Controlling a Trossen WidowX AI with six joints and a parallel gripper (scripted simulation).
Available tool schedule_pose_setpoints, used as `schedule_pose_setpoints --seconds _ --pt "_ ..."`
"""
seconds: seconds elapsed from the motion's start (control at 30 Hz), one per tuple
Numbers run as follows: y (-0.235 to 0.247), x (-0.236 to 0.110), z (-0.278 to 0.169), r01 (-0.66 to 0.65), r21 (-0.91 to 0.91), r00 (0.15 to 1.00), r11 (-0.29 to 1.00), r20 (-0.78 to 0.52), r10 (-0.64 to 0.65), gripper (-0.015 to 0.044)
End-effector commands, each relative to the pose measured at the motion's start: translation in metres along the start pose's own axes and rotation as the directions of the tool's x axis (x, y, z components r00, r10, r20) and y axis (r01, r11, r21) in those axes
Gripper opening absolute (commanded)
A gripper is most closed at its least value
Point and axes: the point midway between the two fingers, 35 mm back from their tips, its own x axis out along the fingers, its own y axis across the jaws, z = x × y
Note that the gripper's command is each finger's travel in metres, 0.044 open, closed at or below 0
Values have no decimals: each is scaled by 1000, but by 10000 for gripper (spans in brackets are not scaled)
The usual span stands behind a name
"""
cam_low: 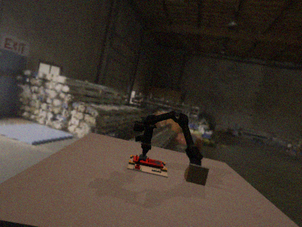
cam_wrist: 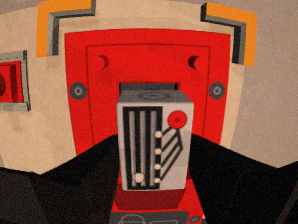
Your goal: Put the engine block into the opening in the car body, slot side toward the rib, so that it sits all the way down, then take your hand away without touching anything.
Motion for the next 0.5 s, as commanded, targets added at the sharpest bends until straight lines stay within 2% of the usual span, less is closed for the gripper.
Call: schedule_pose_setpoints --seconds 0.0,0.47 --pt "0 0 0 3 -3 1000 1000 2 -3 158" --pt "1 3 0 3 -6 1000 1000 2 -3 158"
